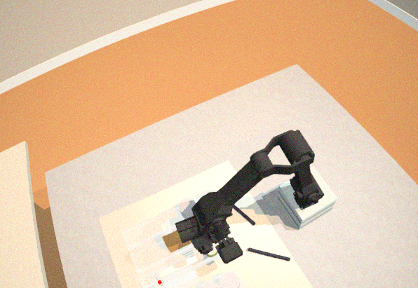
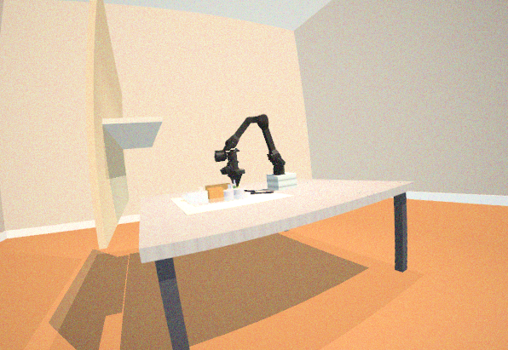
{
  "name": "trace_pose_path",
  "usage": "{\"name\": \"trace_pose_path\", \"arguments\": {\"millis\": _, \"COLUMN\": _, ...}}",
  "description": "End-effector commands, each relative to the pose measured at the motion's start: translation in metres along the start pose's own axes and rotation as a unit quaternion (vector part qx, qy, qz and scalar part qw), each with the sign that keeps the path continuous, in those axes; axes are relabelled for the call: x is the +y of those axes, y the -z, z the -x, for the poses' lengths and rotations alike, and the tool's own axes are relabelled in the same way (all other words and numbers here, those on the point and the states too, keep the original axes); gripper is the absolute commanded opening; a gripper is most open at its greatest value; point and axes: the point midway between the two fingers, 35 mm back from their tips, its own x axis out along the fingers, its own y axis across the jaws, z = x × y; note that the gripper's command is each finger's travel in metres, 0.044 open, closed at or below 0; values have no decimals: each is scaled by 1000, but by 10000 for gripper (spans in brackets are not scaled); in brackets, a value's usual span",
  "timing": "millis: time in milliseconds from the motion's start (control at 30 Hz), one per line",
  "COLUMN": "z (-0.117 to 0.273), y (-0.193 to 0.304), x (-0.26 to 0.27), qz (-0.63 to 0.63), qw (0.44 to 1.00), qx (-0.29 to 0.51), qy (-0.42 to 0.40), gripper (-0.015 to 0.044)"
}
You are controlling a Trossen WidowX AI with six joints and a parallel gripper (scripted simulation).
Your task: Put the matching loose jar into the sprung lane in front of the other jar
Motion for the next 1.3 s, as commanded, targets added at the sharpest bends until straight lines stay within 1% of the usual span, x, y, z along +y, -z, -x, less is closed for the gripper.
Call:
{"name": "trace_pose_path", "arguments": {"millis": 0, "z": 3, "y": -11, "x": 0, "qz": -1, "qw": 1000, "qx": -13, "qy": 0, "gripper": 0}}
{"name": "trace_pose_path", "arguments": {"millis": 1267, "z": 6, "y": -25, "x": 0, "qz": -1, "qw": 1000, "qx": -14, "qy": 0, "gripper": 0}}
